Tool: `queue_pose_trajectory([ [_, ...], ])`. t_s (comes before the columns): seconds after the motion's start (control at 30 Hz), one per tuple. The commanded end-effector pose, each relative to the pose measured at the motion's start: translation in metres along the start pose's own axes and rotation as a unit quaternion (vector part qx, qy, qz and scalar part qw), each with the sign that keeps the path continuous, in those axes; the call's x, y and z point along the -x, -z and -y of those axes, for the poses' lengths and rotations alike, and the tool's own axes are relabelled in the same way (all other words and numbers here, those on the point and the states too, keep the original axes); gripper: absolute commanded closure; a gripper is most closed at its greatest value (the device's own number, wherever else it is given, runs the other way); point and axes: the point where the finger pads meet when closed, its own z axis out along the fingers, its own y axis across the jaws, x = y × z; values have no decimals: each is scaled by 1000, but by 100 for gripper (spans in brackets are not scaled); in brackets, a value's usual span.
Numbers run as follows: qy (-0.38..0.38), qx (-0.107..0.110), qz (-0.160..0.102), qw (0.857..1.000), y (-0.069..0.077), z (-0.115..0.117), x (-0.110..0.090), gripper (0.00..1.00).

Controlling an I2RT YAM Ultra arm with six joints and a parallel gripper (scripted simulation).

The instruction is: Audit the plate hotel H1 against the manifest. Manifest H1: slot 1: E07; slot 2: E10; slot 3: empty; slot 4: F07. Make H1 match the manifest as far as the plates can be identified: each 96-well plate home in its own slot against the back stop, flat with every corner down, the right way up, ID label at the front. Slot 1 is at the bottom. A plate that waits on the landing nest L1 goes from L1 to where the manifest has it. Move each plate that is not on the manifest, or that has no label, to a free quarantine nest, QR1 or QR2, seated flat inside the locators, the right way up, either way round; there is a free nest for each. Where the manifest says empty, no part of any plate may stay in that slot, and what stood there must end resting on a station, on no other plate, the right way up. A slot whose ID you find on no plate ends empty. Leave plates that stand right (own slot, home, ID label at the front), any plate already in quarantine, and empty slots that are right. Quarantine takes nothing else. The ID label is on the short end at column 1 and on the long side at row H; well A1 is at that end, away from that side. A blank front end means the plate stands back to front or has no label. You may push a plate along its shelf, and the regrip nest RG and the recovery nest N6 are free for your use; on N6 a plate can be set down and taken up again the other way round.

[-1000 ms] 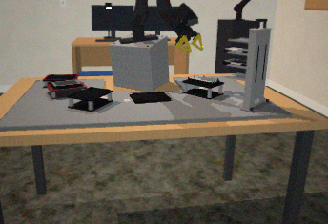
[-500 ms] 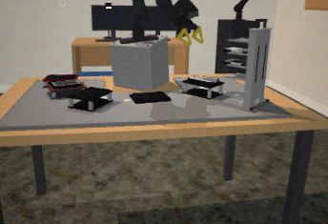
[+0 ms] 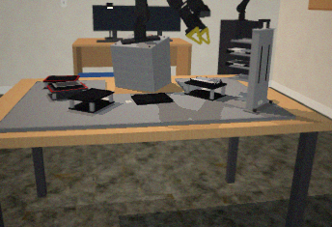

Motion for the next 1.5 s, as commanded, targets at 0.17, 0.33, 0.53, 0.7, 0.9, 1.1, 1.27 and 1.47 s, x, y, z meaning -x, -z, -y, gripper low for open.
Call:
queue_pose_trajectory([
  [0.17,84,35,-30,995,-4,-24,11,0],
  [0.33,134,56,-51,988,-8,-38,19,0],
  [0.53,193,81,-75,975,-13,-55,27,0],
  [0.7,222,93,-87,967,-16,-64,32,0],
  [0.9,280,116,-111,946,-21,-81,40,0],
  [1.1,336,140,-134,922,-26,-98,49,0],
  [1.27,364,151,-145,908,-28,-107,53,0],
  [1.47,418,173,-167,876,-33,-124,62,0],
])
